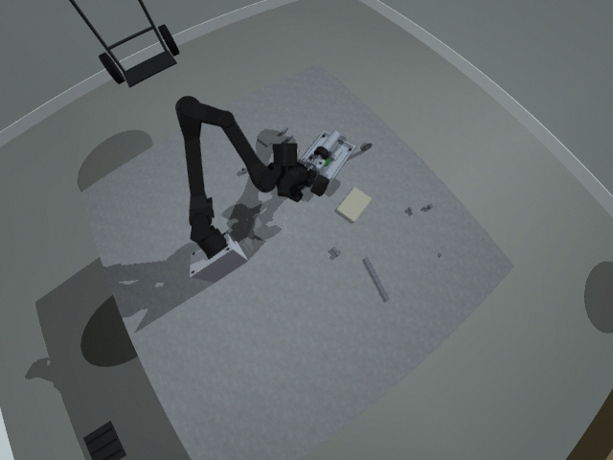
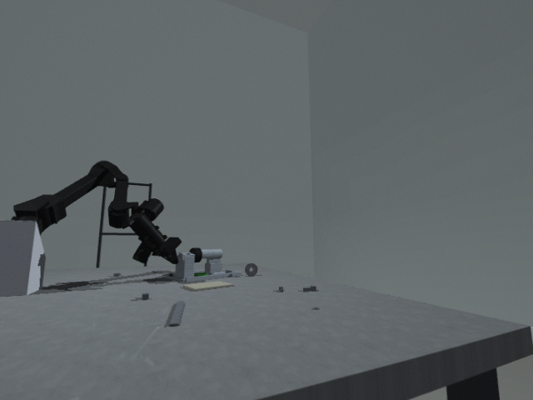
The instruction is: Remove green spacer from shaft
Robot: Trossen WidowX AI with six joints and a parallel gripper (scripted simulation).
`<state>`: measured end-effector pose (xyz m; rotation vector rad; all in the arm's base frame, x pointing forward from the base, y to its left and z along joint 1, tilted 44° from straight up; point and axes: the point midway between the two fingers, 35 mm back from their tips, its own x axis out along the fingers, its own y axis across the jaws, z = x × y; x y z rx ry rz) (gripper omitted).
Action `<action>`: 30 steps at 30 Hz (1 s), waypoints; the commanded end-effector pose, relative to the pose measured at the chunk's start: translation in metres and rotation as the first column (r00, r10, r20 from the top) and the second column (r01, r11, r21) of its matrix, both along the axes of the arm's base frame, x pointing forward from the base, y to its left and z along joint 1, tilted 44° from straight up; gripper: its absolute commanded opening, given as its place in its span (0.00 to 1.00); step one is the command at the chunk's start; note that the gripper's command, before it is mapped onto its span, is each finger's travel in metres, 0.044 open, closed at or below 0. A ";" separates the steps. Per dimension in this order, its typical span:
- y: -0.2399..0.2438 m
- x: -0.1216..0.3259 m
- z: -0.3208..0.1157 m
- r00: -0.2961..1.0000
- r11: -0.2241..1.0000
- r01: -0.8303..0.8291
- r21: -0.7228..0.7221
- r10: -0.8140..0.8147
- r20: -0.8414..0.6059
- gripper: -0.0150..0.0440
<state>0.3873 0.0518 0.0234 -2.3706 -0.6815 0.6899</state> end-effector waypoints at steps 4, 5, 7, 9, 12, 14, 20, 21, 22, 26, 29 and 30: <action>0.000 0.004 0.003 1.000 1.000 0.001 0.002 -0.001 0.007 0.25; 0.000 0.004 0.003 1.000 1.000 0.001 0.002 -0.001 0.007 0.25; 0.000 0.005 0.003 1.000 1.000 0.001 0.002 -0.001 0.007 0.25; 0.000 0.006 0.003 1.000 1.000 0.001 0.002 -0.001 0.007 0.25; 0.000 0.006 0.003 1.000 1.000 0.001 0.002 -0.001 0.007 0.25; 0.000 0.007 0.003 1.000 1.000 0.001 0.002 -0.001 0.007 0.25; 0.001 0.008 0.004 1.000 1.000 0.001 0.002 -0.001 0.007 0.25; 0.001 0.008 0.004 1.000 1.000 0.001 0.002 -0.001 0.007 0.25; 0.001 0.008 0.004 1.000 1.000 0.001 0.002 -0.001 0.007 0.25; 0.001 0.008 0.004 1.000 1.000 0.001 0.002 -0.001 0.007 0.25; 0.001 0.005 0.001 1.000 1.000 -0.001 0.001 0.001 0.000 0.30; 0.001 0.005 0.001 1.000 1.000 -0.001 0.001 0.001 0.000 0.34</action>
